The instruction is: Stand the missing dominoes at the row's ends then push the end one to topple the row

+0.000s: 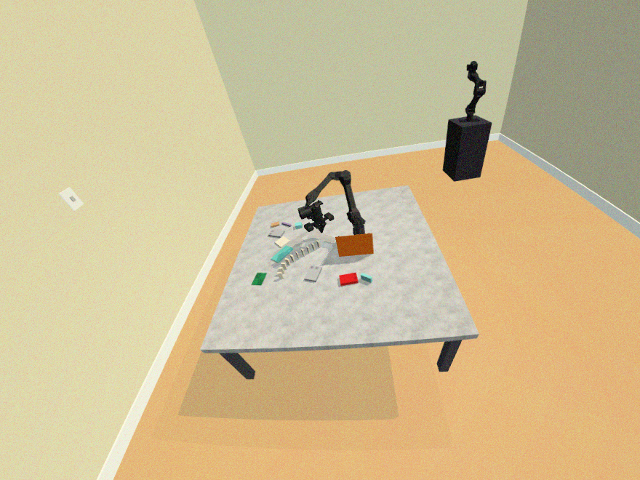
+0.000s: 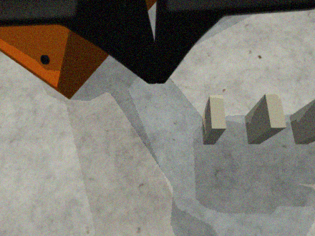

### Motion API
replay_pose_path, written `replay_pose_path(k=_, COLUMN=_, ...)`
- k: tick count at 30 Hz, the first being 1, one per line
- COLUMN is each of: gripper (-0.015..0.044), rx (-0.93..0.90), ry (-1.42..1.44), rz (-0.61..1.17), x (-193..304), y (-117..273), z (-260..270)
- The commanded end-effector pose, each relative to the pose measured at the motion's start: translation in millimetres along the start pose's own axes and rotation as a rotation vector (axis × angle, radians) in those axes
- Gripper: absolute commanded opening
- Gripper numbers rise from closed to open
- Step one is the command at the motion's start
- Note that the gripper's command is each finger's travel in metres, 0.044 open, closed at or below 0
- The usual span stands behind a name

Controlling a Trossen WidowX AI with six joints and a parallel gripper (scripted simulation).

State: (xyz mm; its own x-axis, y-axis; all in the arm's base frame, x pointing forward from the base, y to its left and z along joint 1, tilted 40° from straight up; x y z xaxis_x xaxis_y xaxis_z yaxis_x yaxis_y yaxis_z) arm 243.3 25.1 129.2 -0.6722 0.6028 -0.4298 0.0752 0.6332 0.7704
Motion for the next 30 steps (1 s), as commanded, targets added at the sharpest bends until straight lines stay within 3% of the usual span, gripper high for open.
replay_pose_path(k=1, gripper=0.0, rx=0.002, ry=-0.003, rz=-0.006, x=0, y=0, z=0)
replay_pose_path(k=12, gripper=0.0, rx=0.001, ry=-0.003, rz=-0.006, x=0, y=-3, z=0)
replay_pose_path(k=18, gripper=0.0, rx=0.003, ry=-0.004, rz=-0.009, x=-3, y=-78, z=0)
replay_pose_path(k=30, gripper=0.0, rx=0.003, ry=-0.005, rz=-0.01, x=-6, y=-80, z=9)
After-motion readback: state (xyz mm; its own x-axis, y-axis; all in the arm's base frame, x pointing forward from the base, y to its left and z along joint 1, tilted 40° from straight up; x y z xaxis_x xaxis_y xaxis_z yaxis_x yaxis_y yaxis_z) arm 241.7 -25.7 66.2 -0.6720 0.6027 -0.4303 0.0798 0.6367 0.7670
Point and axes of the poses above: the point midway between the two fingers, 35 mm back from their tips, its own y axis back along the fingers, its own z axis across the jaws, x = y × z, the point moved 8 cm from there along y, back along the fingers, and after that the axes turned 14 degrees about y, right-handed, at the moved point
